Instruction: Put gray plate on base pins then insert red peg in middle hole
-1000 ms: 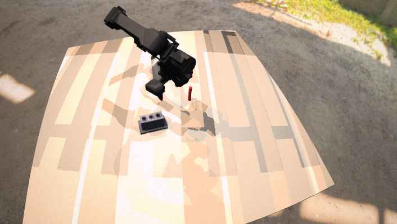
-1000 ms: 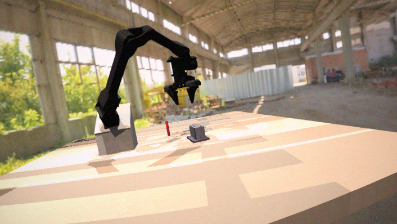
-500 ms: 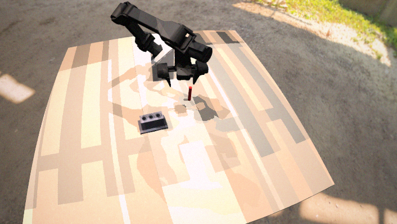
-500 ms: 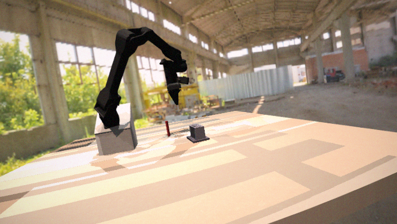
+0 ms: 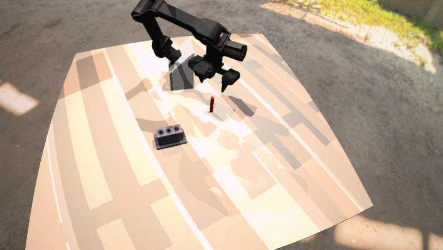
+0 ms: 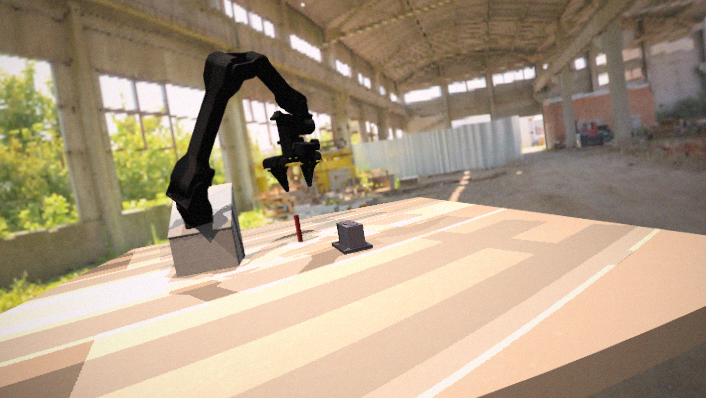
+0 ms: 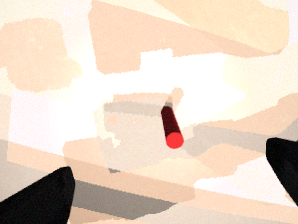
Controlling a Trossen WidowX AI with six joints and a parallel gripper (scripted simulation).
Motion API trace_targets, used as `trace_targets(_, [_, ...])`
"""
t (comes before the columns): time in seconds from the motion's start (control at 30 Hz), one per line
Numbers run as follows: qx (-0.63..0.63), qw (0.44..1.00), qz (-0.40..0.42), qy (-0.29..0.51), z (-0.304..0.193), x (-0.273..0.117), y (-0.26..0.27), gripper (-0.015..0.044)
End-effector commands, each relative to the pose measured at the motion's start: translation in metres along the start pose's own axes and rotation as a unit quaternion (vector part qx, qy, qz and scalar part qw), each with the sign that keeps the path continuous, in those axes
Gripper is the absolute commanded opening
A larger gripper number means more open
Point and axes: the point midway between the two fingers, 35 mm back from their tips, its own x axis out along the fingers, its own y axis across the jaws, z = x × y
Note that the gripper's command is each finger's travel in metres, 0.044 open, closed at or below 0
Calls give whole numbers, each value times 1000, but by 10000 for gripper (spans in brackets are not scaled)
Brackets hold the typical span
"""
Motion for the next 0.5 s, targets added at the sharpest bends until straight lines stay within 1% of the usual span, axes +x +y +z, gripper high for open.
trace_targets(0.0, [130,991,-14,4,-23,8,-6,440])
trace_targets(0.27, [130,991,-14,4,-23,8,-6,440])
trace_targets(0.3, [130,991,-14,4,-23,11,-6,440])
trace_targets(0.4, [130,991,-14,3,-24,40,-7,440])
trace_targets(0.47, [131,991,-14,3,-24,43,-7,440])
